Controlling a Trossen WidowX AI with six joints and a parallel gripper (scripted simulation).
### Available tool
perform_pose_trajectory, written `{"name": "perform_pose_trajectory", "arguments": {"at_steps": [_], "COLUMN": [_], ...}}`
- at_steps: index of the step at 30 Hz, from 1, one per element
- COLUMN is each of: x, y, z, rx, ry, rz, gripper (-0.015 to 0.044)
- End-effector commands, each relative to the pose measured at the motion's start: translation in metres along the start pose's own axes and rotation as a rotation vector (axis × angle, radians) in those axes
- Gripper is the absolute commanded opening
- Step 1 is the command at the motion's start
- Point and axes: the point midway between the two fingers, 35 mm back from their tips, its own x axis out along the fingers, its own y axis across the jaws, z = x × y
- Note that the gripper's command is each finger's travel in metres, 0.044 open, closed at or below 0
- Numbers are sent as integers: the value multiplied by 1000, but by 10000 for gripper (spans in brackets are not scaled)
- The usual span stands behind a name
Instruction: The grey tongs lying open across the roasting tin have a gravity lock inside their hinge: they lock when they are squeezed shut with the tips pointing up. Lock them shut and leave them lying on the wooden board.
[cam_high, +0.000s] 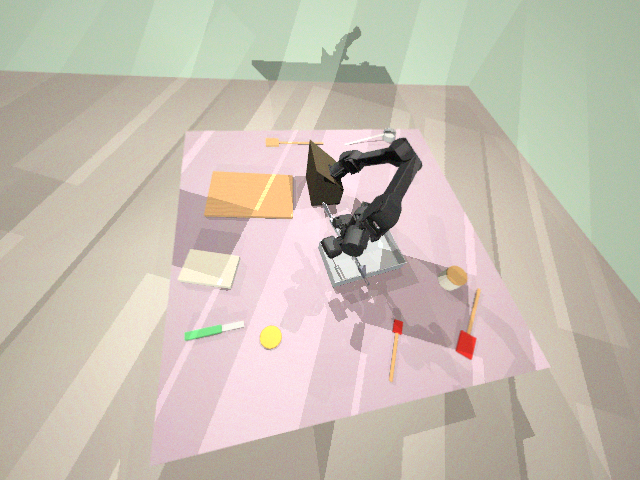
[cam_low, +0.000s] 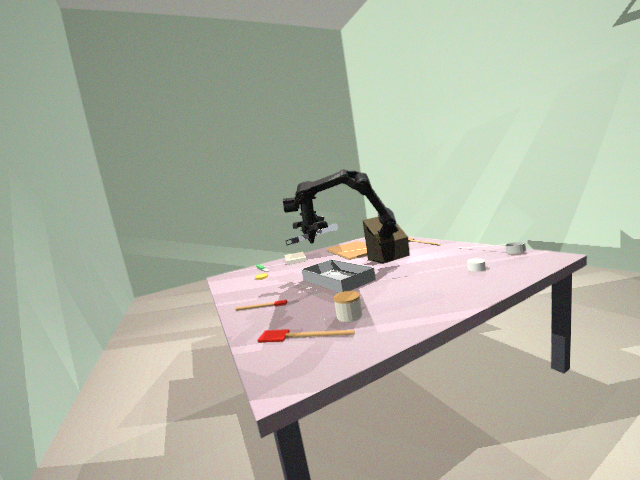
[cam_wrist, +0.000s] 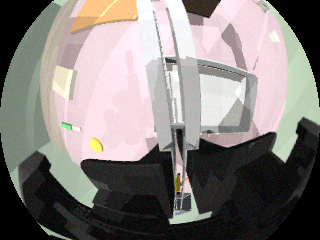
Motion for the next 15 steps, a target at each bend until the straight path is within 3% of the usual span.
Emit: {"name": "perform_pose_trajectory", "arguments": {"at_steps": [1,15], "x": [0,6], "y": [34,124], "z": [20,106], "rx": [-57,-255], "ry": [-8,-10], "rz": [8,-9], "gripper": [-150,-150]}}
